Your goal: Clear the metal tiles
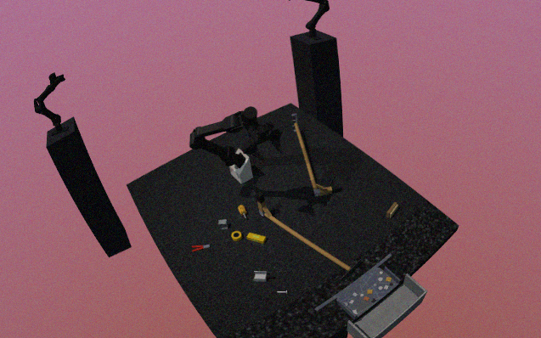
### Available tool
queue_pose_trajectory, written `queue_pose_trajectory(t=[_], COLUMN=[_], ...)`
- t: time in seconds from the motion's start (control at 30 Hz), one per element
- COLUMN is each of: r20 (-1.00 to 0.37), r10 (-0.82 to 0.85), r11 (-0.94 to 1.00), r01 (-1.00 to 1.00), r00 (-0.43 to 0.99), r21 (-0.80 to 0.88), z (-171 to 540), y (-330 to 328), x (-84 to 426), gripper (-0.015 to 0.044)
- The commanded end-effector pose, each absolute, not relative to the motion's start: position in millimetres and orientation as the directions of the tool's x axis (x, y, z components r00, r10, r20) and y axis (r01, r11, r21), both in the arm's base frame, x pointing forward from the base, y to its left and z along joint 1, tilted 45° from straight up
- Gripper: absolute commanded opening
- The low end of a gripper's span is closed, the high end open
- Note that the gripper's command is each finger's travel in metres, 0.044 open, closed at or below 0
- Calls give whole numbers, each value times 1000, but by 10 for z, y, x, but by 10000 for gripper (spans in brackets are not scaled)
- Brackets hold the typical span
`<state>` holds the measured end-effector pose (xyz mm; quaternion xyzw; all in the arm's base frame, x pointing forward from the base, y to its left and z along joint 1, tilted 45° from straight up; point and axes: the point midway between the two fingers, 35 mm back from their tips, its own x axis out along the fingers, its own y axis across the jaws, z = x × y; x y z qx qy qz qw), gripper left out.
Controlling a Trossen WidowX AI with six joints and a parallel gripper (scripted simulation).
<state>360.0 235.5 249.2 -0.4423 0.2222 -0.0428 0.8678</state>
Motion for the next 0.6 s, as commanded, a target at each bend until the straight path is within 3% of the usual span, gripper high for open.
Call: queue_pose_trajectory(t=[0.0,0.57], r20=[-332,-262], r10=[-254,-155], r11=[602,628], r01=[-120,-110], r00=[908,952], r21=[-789,-770], z=[2535,2711], y=[2342,2314], x=[3466,2910], gripper=[440,440])
